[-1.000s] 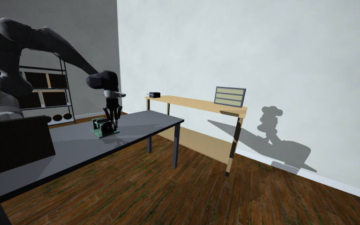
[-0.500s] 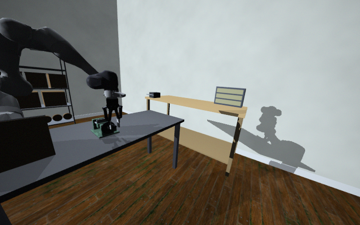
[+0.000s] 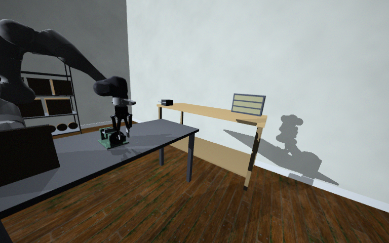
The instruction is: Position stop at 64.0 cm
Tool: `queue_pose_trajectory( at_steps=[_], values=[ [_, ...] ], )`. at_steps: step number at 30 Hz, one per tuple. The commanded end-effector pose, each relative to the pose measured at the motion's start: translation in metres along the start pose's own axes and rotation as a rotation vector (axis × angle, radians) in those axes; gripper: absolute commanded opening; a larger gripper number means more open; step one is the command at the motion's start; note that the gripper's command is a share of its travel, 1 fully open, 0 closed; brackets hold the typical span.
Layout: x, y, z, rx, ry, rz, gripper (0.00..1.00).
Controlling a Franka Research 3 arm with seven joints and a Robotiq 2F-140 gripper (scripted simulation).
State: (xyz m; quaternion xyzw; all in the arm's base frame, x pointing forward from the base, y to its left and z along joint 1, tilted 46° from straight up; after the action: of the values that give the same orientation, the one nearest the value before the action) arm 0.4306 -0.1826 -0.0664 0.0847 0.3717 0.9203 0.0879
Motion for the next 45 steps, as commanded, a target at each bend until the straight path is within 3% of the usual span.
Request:
queue_pose_trajectory(
  at_steps=[1,7,11,32,35,40,45],
  values=[
    [0.000,0.010,-0.001,0.002,-0.002,-0.001,0.33],
    [0.000,0.089,-0.001,0.002,-0.002,-0.001,0.33],
    [0.000,0.099,-0.001,0.002,-0.002,-0.001,0.33],
    [0.000,0.099,0.000,0.002,-0.002,-0.001,0.33],
    [-0.005,0.099,0.019,0.002,-0.002,-0.001,0.33],
    [-0.021,0.099,0.080,0.002,-0.002,-0.001,0.33],
    [-0.024,0.099,0.090,0.002,-0.002,-0.001,0.33]
  ],
)
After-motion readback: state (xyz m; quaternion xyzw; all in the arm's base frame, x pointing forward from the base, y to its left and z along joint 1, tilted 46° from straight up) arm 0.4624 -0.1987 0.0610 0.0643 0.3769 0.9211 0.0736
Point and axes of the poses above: the point where the finger pads meet when closed, its own y axis back along the fingers, its own x axis across the jaws, z = x × y, the point moved 7 cm from there along y, back along the fingers, and after that the axes turned 5 degrees about -y, right-handed, at the moved point
